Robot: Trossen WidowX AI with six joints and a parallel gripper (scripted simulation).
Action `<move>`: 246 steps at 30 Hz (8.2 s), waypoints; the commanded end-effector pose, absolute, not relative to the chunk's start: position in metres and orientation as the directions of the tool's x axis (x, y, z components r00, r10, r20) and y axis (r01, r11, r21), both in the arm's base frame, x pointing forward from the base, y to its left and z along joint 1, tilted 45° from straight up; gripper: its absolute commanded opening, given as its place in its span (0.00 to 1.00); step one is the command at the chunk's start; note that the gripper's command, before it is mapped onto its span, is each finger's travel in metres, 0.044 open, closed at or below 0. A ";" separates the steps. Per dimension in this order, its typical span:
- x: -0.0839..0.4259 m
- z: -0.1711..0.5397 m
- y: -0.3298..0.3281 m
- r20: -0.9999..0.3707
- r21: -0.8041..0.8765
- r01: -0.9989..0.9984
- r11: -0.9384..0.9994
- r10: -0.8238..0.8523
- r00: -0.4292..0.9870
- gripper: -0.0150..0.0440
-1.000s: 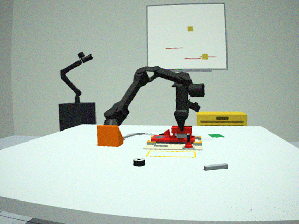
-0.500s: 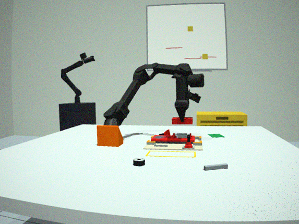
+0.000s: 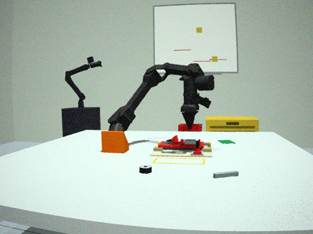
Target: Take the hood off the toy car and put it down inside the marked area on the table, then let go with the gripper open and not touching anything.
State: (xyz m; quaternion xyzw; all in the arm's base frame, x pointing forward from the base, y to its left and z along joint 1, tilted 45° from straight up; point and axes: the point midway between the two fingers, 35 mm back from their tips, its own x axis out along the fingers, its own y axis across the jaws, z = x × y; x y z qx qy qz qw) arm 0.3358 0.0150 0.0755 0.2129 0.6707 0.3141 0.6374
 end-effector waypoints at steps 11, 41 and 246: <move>0.338 0.027 -0.040 -0.730 0.684 -0.111 0.721 0.677 -0.099 0.25; 0.327 -0.034 -0.093 -0.719 0.693 -0.165 0.701 0.688 -0.095 0.25; 0.325 -0.045 -0.082 -0.714 0.698 -0.171 0.695 0.693 -0.099 1.00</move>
